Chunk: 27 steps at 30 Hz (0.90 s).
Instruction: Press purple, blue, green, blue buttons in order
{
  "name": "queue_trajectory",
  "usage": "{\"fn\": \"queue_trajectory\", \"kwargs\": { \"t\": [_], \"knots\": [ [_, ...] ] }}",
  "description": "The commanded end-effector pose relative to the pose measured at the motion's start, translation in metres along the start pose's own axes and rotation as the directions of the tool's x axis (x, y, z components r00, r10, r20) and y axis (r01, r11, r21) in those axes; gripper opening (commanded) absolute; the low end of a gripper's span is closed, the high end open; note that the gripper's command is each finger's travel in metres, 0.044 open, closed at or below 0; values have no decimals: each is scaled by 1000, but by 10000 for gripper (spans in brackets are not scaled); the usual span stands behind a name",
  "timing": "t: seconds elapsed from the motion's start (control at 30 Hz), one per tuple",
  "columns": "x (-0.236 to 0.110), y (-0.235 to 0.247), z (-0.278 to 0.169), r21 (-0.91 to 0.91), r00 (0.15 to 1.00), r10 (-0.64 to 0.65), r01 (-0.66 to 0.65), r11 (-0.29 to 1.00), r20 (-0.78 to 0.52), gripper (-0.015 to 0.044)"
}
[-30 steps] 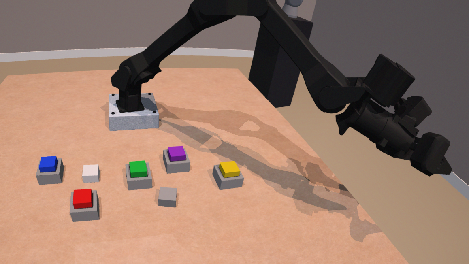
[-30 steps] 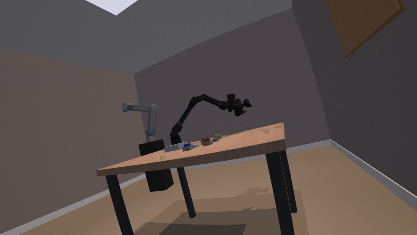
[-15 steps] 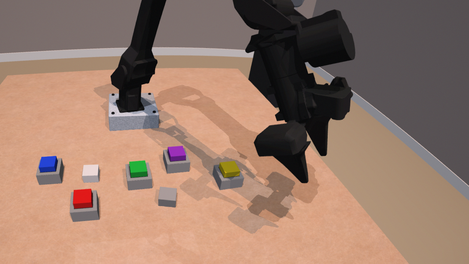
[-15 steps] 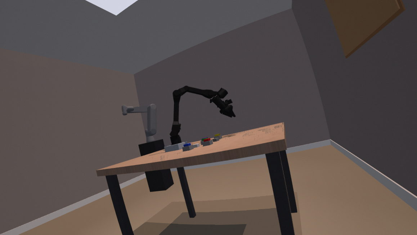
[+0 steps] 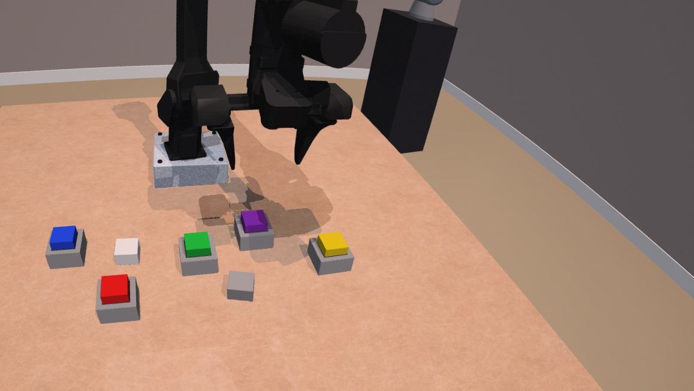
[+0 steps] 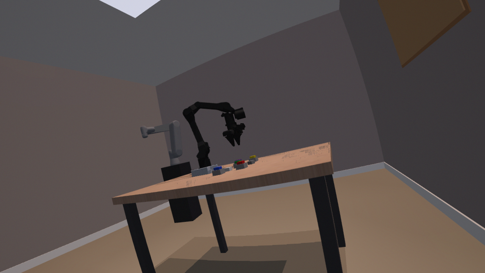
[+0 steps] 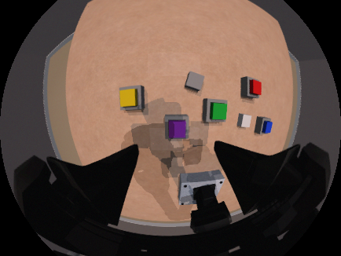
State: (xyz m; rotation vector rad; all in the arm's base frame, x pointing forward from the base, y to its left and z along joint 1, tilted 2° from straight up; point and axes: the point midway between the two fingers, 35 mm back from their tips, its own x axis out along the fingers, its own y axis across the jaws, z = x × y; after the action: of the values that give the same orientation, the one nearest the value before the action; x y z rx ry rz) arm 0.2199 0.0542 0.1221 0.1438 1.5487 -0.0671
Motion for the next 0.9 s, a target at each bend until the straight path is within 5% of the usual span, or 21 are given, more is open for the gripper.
{"fn": "queue_trajectory", "kwargs": {
  "t": [0.0, 0.27, 0.5, 0.87],
  "knots": [
    [1, -6, -9, 25, 1000, -15, 16, 1000, -24, 400],
    [60, -6, -10, 25, 1000, -15, 16, 1000, -24, 216],
    [62, -6, -11, 25, 1000, -15, 16, 1000, -24, 32],
    [64, -6, -11, 25, 1000, -15, 16, 1000, -24, 20]
  ]
}}
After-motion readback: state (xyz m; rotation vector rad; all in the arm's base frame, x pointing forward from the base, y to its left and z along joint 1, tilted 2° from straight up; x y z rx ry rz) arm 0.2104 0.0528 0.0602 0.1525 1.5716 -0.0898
